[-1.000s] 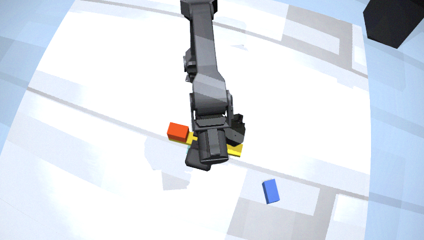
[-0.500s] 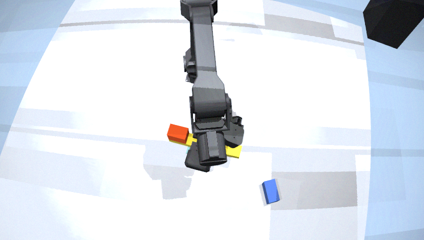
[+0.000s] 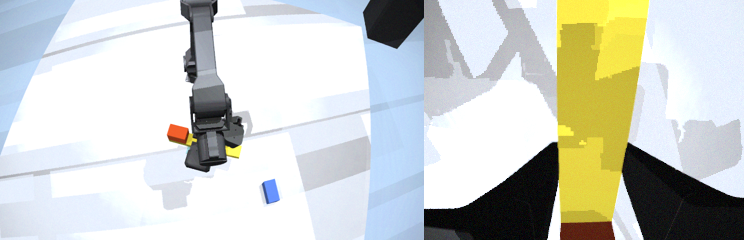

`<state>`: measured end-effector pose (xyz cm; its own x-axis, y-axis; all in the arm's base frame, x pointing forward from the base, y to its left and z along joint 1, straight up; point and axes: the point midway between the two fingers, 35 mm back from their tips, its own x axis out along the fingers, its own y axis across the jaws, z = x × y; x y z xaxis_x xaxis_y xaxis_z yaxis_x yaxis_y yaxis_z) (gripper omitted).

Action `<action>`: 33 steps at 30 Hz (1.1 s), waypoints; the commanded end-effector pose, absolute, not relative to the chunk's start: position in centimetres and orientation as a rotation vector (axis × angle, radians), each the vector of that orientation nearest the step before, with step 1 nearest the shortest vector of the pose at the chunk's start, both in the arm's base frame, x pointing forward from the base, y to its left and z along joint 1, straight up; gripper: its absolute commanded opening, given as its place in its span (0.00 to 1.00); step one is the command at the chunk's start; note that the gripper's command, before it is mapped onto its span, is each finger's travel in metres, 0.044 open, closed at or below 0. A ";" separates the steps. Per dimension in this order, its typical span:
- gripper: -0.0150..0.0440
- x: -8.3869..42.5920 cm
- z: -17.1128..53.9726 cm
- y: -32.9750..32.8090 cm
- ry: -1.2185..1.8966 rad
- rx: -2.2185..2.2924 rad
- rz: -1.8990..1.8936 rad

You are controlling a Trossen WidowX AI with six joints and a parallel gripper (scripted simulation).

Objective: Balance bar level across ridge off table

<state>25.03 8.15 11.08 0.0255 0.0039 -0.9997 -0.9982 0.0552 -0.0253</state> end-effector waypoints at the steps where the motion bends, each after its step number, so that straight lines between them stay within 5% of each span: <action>1: 0.25 25.0 11.0 8.2 1.209 -1.175 1.155; 33: 0.25 25.0 10.8 8.2 1.209 -1.175 1.155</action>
